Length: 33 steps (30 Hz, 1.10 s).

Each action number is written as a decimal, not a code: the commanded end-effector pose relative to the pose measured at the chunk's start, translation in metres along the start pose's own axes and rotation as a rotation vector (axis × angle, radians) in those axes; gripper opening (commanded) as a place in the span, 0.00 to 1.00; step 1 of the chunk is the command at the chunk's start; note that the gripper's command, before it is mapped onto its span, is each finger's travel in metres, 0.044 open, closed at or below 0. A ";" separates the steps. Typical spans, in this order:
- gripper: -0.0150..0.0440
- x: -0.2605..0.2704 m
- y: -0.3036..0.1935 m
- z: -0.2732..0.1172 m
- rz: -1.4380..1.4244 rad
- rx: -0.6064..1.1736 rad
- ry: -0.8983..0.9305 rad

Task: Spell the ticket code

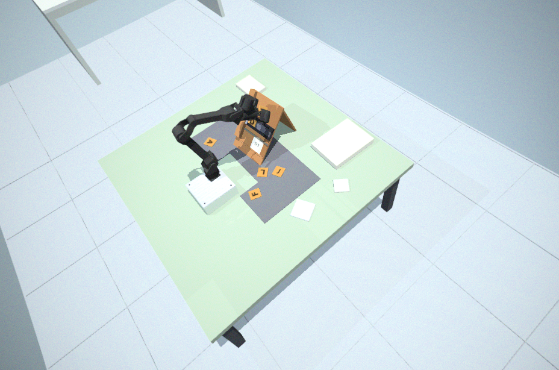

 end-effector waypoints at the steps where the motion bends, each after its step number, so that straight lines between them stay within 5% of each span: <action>1: 0.25 -0.022 -0.005 -0.002 0.021 0.018 -0.036; 33: 0.25 -0.159 -0.079 -0.045 0.207 0.038 -0.145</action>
Point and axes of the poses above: the point midway between the two fingers, 35 mm back from their tips, its own z axis out along the fingers, its own x axis across the jaws, y = z × x, the point moved 2 cm from there along -z, back along the fingers, and after that the axes turned 14 degrees about z, right-handed, at the moved point
